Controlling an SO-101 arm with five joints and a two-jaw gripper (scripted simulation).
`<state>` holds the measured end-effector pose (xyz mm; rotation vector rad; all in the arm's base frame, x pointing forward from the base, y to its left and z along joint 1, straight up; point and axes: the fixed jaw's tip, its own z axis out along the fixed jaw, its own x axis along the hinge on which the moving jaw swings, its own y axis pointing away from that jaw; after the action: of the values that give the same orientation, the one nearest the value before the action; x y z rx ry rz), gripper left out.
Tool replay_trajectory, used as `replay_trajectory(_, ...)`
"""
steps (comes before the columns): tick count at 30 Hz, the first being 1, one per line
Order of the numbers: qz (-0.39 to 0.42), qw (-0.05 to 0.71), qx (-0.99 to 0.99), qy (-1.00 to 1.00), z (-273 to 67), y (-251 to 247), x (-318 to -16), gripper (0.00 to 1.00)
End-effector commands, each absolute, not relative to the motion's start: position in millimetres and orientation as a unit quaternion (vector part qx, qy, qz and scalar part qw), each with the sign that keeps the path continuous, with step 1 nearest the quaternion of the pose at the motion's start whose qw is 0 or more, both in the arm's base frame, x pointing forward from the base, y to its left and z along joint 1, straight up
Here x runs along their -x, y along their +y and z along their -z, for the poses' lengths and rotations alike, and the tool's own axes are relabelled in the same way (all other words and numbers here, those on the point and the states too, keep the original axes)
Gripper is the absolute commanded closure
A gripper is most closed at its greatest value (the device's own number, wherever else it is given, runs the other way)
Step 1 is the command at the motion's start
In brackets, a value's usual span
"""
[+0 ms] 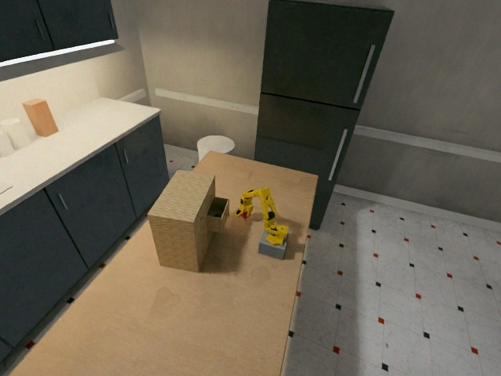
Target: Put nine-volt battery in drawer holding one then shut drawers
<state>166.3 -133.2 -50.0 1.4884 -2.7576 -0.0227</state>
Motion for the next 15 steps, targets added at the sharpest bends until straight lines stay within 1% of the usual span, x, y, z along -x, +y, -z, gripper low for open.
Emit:
replay_trajectory(1,0.0,0.0,-0.474,-0.88,38.8,-134.7,-168.3,1.0)
replay_trajectory(11,0.0,0.0,-0.474,-0.88,18.3,-133.6,-166.7,1.0)
replay_trajectory(15,0.0,0.0,-0.474,-0.88,18.3,-133.6,-166.7,1.0)
